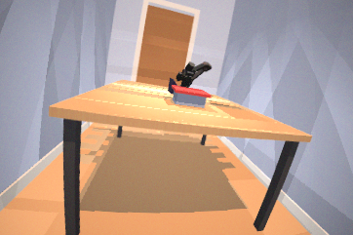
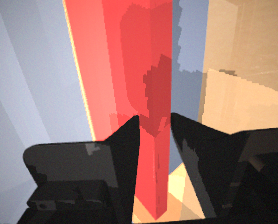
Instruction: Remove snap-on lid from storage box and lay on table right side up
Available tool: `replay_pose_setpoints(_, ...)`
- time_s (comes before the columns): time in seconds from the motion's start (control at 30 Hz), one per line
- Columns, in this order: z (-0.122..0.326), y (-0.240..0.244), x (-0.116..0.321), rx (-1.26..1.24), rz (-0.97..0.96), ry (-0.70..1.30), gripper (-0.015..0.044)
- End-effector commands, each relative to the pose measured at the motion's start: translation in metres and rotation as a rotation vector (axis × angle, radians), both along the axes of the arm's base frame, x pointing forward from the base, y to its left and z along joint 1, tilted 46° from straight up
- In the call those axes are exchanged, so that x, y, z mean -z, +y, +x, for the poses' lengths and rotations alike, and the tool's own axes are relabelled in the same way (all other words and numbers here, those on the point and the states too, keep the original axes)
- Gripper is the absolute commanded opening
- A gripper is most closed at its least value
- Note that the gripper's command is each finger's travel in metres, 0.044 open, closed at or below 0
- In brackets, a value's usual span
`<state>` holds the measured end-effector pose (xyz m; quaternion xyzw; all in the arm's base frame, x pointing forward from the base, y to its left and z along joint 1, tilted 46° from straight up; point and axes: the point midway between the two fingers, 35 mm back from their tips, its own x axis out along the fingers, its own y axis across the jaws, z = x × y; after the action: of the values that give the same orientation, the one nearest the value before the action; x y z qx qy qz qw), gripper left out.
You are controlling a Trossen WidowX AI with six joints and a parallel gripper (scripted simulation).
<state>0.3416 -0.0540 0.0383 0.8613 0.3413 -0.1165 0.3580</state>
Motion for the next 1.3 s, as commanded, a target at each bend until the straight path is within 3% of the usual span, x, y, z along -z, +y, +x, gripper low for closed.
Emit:
replay_pose_setpoints(0.0, -0.0001, -0.0031, -0.0025, 0.004, -0.001, -0.007, 0.0000)
replay_pose_setpoints(1.27, 0.0021, -0.0034, -0.0027, 0.004, -0.001, -0.003, 0.0000)
